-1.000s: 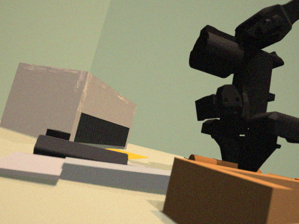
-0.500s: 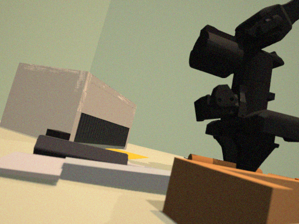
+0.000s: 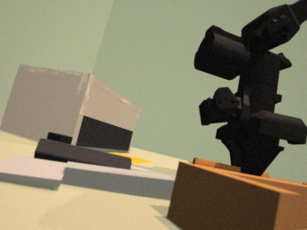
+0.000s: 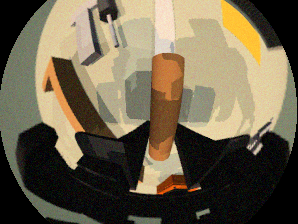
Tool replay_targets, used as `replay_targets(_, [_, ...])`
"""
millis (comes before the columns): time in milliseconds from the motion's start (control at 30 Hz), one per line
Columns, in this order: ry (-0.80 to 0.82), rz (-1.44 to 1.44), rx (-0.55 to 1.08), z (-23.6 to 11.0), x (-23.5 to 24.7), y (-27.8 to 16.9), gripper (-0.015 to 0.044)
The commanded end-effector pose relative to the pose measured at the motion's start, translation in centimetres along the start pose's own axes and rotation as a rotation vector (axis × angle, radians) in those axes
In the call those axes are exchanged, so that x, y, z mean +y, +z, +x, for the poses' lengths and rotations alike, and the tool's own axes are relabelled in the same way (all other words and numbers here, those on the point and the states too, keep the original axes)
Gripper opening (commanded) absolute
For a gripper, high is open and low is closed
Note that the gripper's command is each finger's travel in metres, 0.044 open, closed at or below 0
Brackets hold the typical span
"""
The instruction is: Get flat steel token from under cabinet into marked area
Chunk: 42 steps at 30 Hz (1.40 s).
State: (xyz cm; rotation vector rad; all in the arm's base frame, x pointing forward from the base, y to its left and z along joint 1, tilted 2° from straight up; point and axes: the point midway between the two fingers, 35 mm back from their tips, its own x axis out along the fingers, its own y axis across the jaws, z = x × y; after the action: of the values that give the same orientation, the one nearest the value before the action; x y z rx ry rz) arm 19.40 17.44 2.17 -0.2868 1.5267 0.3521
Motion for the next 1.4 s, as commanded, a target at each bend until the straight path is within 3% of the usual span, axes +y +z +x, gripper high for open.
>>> replay_targets(0, [0.0,0.04,-0.002,-0.08,0.0,0.09,0.0])
replay_targets(1200, [0.0,0.319,-0.002,-0.08,-0.05,0.09,0.0])
replay_targets(1367, [0.0,0.301,0.0,0.0,-0.05,0.01,0.0131])
